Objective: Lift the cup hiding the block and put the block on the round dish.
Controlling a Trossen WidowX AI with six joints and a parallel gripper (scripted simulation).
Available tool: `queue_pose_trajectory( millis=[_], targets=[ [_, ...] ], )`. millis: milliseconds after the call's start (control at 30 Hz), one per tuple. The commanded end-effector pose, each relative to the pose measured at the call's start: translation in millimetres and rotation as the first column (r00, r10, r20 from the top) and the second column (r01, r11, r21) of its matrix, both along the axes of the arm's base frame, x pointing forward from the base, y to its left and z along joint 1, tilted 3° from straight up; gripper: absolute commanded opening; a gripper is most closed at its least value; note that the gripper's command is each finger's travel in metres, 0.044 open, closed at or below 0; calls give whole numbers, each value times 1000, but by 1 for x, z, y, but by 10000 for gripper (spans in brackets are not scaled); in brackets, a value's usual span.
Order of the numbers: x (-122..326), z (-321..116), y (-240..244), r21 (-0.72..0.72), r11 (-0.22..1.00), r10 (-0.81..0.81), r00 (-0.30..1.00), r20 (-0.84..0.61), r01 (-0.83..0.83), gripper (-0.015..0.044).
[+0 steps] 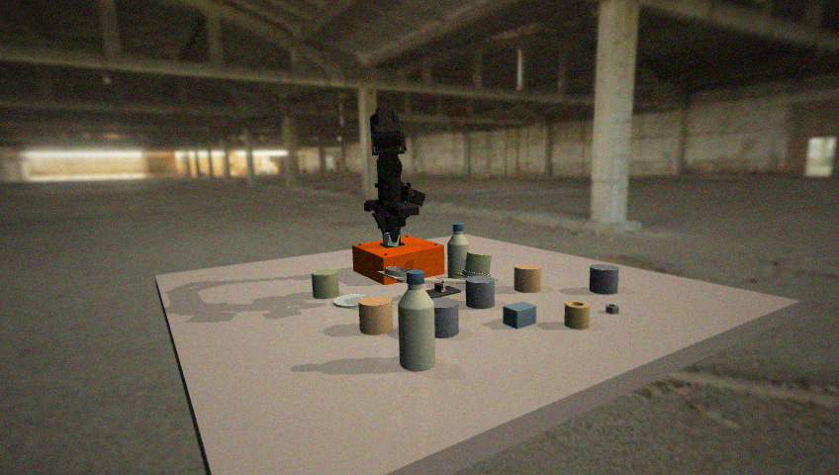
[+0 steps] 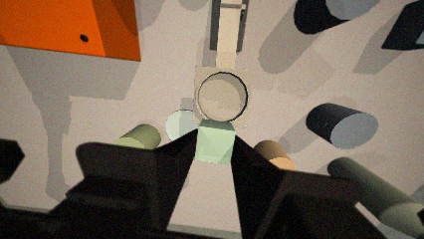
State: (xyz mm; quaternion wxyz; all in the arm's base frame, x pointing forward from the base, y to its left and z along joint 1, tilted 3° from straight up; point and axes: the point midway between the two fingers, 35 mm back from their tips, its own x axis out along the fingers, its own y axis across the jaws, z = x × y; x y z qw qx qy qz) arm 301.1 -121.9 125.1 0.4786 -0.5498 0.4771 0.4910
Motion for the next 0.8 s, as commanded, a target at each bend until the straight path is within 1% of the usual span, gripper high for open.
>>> queue_pose_trajectory(
  millis=[0, 767],
  targets=[
    [-4, -12, -12, 1, 1000, 1, 1000, -9, -1, 0],
    [-47, -76, -88, -6, 1000, 1, 1000, -13, -1, 0]
  ],
)
